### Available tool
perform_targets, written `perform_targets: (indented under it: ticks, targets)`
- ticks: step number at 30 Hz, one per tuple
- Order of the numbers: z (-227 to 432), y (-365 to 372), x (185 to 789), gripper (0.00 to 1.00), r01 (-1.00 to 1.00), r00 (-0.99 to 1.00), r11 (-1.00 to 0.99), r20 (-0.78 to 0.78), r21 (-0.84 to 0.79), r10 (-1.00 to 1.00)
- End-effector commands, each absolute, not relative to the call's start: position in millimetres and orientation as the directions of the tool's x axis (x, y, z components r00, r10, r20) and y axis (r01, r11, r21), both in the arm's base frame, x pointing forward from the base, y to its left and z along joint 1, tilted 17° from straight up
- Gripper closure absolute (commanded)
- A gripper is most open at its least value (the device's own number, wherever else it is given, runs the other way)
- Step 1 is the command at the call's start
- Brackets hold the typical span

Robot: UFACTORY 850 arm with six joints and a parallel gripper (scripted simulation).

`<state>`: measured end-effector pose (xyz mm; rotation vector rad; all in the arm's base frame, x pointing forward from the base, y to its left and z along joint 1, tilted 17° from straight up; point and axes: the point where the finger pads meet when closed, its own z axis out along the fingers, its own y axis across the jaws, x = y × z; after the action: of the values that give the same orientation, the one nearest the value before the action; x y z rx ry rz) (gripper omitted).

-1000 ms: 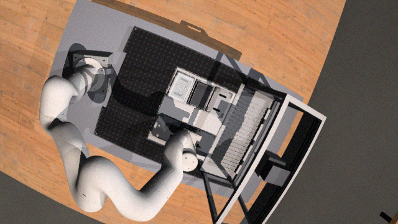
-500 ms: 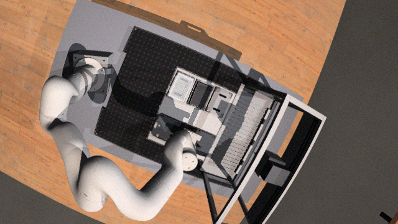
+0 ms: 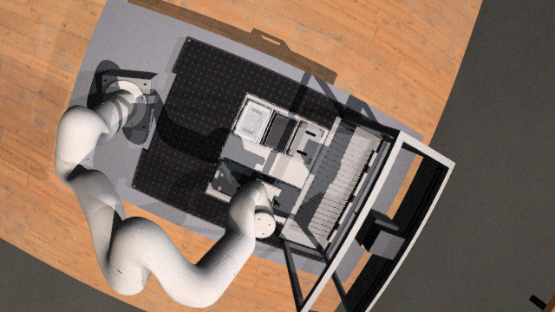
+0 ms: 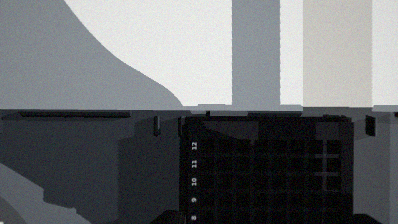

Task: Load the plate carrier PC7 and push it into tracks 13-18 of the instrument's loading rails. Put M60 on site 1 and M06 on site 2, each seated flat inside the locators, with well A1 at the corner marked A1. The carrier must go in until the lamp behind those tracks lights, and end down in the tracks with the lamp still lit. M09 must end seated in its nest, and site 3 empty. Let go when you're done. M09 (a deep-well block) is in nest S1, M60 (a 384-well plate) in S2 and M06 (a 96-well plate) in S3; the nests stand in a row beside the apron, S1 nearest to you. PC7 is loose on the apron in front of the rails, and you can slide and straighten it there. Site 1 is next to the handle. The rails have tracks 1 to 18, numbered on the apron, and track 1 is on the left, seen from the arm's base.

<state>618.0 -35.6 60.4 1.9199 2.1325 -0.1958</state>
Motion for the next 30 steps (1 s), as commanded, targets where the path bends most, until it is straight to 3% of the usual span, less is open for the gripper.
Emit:
perform_targets:
  ticks: [1, 30]
  targets:
    - [61.7, -35.3, 619.3, 0.0, 0.99, -0.089, 0.116, -0.284, 0.079, 0.955]
    - [64.8, -34.4, 618.9, 0.0, 0.99, -0.089, 0.116, -0.284, 0.079, 0.955]
